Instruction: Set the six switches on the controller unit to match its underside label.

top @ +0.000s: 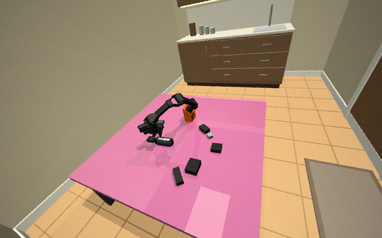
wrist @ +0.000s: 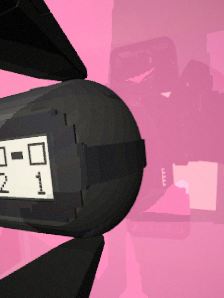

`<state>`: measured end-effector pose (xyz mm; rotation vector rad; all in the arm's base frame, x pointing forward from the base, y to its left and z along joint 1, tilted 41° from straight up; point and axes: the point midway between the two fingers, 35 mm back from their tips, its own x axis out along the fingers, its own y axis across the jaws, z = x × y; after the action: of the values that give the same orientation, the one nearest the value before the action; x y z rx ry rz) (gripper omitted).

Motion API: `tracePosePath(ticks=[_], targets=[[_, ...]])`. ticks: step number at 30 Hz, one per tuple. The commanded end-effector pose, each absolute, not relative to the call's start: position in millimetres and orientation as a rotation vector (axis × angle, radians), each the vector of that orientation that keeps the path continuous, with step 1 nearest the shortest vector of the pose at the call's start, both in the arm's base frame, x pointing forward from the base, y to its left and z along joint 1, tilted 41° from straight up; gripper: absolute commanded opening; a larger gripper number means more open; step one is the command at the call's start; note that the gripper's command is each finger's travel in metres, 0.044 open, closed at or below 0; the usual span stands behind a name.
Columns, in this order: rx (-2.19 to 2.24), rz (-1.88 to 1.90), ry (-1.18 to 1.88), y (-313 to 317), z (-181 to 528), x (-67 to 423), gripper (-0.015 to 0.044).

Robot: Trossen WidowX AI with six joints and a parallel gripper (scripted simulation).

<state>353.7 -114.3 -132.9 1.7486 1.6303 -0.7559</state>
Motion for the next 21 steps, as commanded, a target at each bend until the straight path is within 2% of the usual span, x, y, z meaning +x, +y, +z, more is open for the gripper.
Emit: tracePosePath(ticks=[1, 21], targets=[[1.749, -0.754, 1.628, -117, -128, 354, 0.0336], [1.749, -0.754, 1.628, -121, -116, 353, 0.0336]])
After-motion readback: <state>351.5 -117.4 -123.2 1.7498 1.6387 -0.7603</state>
